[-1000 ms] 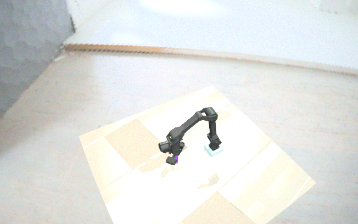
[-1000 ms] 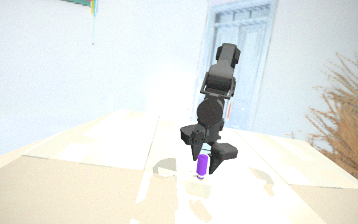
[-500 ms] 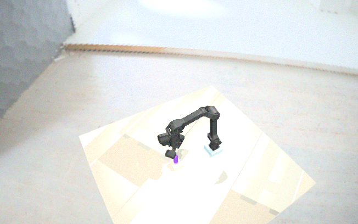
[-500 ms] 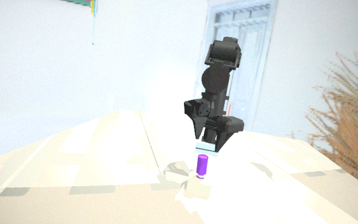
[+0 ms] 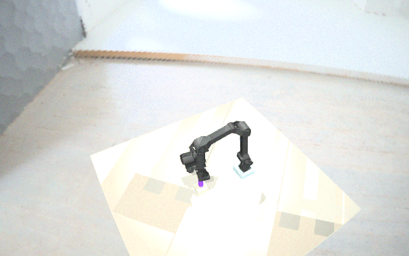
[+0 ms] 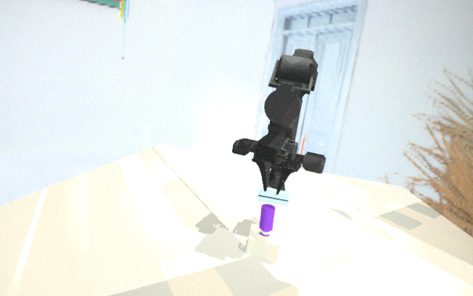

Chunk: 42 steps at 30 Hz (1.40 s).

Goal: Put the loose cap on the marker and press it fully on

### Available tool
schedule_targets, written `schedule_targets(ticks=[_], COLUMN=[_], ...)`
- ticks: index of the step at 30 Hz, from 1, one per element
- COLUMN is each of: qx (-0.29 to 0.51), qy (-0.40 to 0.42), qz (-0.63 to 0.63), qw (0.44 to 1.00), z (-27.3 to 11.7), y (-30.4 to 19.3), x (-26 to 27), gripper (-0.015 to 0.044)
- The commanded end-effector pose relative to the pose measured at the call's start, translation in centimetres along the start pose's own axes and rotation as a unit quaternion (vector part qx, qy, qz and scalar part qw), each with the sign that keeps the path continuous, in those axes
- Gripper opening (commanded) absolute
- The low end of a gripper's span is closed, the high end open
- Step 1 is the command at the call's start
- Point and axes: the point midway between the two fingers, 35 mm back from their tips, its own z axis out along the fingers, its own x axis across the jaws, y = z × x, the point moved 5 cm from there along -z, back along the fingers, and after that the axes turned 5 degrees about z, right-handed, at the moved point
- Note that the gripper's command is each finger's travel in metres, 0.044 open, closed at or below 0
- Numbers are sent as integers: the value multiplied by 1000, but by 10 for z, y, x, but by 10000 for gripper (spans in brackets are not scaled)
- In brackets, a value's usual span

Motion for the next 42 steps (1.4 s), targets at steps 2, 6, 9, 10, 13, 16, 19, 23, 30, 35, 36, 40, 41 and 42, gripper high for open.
schedule_targets(ticks=[2,6,9,10,13,16,19,23,30,35,36,40,41,42], qx=[1,1,1,1,1,1,1,1,1,1,1,1,1,1], qy=[1,1,1,1,1,1,1,1,1,1,1,1,1,1], qz=[-123,-123,-123,-123,-123,-123,-123,-123,-123,-123,-123,-123,-123,-123], qw=[992,992,992,992,992,992,992,992,992,992,992,992,992,992], z=[3,3,3,3,4,6,10,15,26,33,34,40,41,42], y=[-1,-1,-1,-1,-1,-1,-1,-1,-1,-1,-1,-1,-1,-1], x=[-1,-1,-1,-1,-1,-1,-1,-1,-1,-1,-1,-1,-1,-1], gripper=[0,0,0,0,0,0,0,0,0,0,0,0,0,0])
